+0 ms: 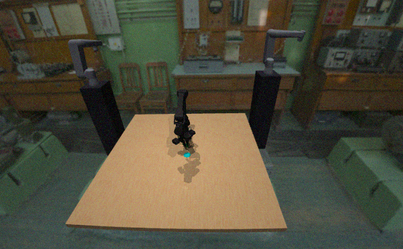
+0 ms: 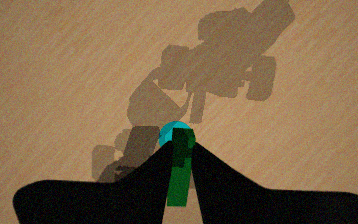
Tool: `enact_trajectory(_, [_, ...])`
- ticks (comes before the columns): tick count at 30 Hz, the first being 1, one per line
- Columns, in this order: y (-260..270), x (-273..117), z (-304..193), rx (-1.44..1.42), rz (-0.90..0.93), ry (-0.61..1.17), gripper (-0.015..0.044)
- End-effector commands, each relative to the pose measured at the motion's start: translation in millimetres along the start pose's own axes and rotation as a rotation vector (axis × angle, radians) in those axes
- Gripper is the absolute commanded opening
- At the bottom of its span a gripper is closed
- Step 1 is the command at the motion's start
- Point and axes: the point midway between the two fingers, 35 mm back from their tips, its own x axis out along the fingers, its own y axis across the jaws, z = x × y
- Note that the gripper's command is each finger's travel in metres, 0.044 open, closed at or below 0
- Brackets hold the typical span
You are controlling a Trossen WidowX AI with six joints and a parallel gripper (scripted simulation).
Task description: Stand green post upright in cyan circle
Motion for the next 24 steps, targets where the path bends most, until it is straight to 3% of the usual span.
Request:
enact_trajectory(1, [-1, 3, 0, 0.006, 0.010, -0.027, 0.0023])
enact_trajectory(24, [-10, 14, 3, 0.050, 0.044, -0.197, 0.0023])
